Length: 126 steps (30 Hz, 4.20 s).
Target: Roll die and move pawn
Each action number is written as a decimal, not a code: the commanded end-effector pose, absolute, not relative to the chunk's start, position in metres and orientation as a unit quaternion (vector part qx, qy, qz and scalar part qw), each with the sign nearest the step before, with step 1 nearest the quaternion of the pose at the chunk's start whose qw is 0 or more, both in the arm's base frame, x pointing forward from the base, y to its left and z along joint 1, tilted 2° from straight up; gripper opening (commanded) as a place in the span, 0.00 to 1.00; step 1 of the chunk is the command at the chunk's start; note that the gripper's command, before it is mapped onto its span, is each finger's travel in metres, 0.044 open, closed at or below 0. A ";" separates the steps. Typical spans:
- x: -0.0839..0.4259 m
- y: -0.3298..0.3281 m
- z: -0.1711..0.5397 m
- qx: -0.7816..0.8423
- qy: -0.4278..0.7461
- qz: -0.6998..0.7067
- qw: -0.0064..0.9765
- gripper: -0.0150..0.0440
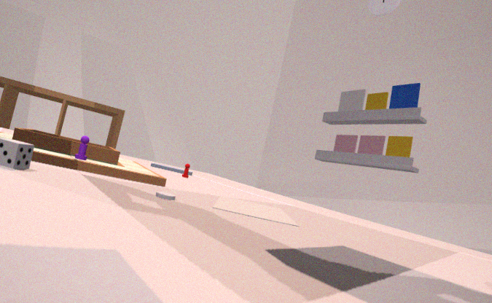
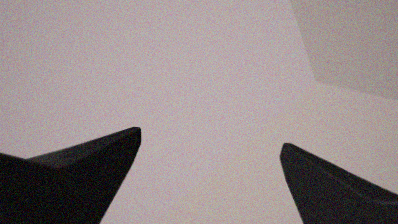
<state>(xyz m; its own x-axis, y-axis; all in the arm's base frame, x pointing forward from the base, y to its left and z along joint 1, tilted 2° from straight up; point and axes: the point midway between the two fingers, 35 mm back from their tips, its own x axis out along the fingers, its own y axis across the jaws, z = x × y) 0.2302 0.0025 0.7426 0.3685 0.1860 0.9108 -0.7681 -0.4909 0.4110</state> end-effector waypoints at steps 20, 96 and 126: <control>0.026 0.022 0.760 0.406 -0.423 0.564 0.582 0.72; 0.398 -0.118 0.187 -0.118 0.464 -0.056 0.876 0.72; 0.191 -0.257 0.032 0.218 0.674 -0.229 0.667 0.72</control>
